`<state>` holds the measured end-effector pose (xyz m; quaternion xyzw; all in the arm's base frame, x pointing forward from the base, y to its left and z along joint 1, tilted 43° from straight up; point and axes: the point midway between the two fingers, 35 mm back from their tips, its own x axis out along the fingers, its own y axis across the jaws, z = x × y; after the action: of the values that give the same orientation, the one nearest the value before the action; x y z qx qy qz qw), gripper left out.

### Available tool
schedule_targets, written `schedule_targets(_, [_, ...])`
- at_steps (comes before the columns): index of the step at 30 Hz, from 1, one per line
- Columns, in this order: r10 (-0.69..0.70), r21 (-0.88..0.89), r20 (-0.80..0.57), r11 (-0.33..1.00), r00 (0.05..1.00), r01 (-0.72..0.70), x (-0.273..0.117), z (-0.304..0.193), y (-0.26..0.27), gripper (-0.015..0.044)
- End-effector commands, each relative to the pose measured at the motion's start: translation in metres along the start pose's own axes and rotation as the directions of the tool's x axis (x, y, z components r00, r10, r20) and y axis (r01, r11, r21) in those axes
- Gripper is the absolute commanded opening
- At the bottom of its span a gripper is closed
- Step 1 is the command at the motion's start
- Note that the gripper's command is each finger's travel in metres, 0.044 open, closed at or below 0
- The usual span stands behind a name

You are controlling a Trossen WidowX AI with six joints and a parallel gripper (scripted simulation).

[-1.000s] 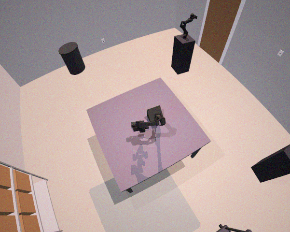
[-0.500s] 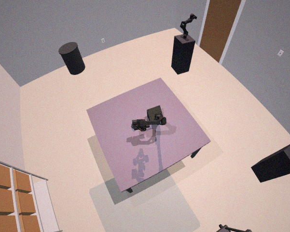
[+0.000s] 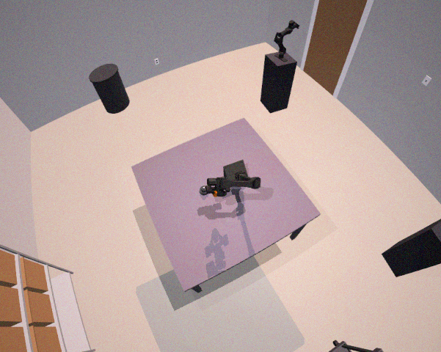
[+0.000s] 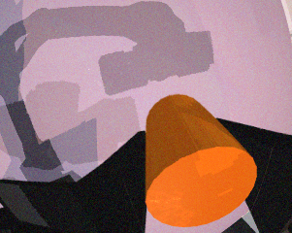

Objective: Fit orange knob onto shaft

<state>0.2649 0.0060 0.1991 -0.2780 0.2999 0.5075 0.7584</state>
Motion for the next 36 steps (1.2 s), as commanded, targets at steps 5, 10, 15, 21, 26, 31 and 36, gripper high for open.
schedule_targets(5, [-0.153, 0.006, 0.002, 0.988, 0.988, 0.153, -0.017, -0.003, 0.002, 0.0000])
schedule_targets(10, [-0.244, 0.007, 0.001, 0.970, 0.970, 0.244, -0.027, -0.006, 0.004, 0.0000])
schedule_targets(15, [-0.339, 0.009, 0.000, 0.941, 0.941, 0.339, -0.037, -0.008, 0.006, 0.0000])
schedule_targets(21, [-0.453, 0.011, -0.001, 0.892, 0.892, 0.453, -0.050, -0.011, 0.008, 0.0000])
schedule_targets(26, [-0.543, 0.011, -0.003, 0.840, 0.840, 0.543, -0.060, -0.014, 0.010, 0.0000])
schedule_targets(31, [-0.614, 0.008, -0.003, 0.789, 0.789, 0.614, -0.069, -0.016, 0.012, 0.0000])
schedule_targets(36, [-0.619, 0.008, -0.003, 0.785, 0.785, 0.619, -0.069, -0.016, 0.013, 0.0000])
